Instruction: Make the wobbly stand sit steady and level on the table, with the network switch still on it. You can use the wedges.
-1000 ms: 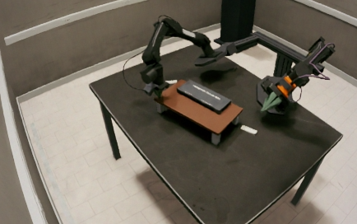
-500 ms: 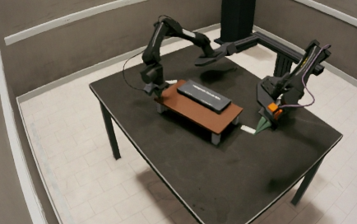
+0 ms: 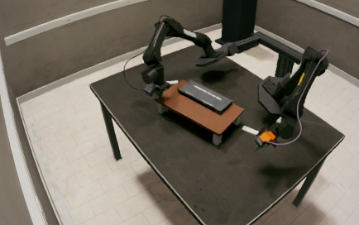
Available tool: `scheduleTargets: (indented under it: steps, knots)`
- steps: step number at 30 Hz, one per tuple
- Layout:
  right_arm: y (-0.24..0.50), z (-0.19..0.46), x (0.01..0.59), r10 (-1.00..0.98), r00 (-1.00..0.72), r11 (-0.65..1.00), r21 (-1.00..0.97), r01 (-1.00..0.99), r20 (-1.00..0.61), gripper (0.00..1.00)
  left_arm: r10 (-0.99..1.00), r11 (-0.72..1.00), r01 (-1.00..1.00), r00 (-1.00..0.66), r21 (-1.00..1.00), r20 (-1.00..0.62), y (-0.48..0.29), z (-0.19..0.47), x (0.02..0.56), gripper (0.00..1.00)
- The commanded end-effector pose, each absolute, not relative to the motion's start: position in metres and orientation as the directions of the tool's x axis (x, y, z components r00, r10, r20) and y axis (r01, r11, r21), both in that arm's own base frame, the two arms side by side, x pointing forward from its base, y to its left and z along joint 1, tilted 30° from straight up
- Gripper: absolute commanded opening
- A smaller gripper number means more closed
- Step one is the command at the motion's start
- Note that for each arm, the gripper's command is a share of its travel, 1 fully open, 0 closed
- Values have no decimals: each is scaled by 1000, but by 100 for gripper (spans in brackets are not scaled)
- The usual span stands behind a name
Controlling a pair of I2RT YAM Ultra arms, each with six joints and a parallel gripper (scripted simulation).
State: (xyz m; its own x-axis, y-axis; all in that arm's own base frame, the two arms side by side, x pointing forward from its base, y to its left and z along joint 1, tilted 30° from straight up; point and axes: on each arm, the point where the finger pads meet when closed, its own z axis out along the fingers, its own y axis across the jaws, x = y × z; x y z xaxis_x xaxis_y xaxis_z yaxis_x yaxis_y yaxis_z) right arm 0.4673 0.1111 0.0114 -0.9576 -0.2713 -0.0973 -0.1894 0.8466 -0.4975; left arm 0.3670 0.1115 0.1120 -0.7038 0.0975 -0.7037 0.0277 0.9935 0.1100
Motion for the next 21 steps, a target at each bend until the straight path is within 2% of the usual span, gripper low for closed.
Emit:
scheduleTargets:
  steps: [1, 3, 8, 21]
  knots:
    - [124, 13, 473, -296, -947, 847, -492, -199, -127, 0, 148, 989, 126, -758, 81, -635, 106, 78, 352, 0]
    - [124, 13, 473, -296, -947, 847, -492, -199, -127, 0, 150, 988, 131, -765, 77, -626, 110, 74, 350, 0]
    - [124, 13, 473, -296, -947, 847, -492, -199, -127, 0, 103, 989, 143, -864, -45, -493, 112, 12, 300, 0]
    - [124, 13, 473, -296, -947, 847, -492, -199, -127, 0, 27, 979, 102, -923, -176, -384, 107, -32, 252, 0]
